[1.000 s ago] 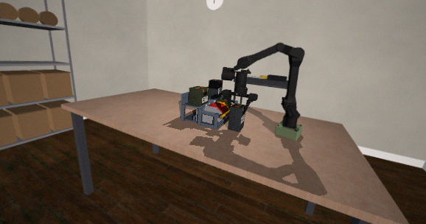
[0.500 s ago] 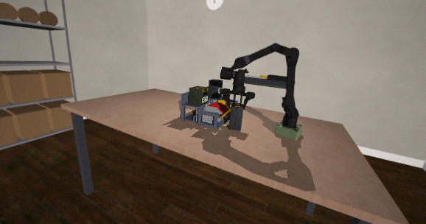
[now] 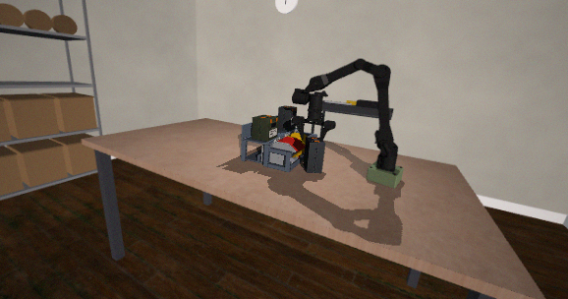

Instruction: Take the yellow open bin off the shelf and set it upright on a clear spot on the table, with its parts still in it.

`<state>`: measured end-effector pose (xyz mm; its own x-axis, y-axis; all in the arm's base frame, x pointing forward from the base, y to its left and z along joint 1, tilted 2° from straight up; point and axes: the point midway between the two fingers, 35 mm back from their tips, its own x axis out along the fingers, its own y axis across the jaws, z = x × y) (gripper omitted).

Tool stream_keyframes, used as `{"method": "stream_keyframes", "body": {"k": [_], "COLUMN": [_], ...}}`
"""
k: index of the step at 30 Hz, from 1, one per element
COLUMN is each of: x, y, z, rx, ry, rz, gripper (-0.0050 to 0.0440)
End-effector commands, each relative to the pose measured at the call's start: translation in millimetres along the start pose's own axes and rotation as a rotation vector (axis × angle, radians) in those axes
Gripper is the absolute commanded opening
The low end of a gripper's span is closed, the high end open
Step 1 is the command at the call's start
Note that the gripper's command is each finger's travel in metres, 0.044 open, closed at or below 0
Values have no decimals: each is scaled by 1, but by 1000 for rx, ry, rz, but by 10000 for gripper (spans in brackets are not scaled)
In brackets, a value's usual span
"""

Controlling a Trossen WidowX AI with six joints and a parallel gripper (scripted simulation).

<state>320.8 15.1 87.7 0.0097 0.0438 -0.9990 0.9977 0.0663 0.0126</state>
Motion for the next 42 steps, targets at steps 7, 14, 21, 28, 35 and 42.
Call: {"method": "stream_keyframes", "body": {"k": [7,14,21,28,35,42], "x": [-6,-6,-6,-6,-5,-5], "y": [10,42,42,39,37,37], "z": [4,46,46,42,41,41], "rx": [-15,-15,-15,-13,-15,-15], "ry": [0,-4,-4,-7,-7,-7], "rz": [23,25,25,30,26,26], "gripper": [425,425,425,425,425,425]}}
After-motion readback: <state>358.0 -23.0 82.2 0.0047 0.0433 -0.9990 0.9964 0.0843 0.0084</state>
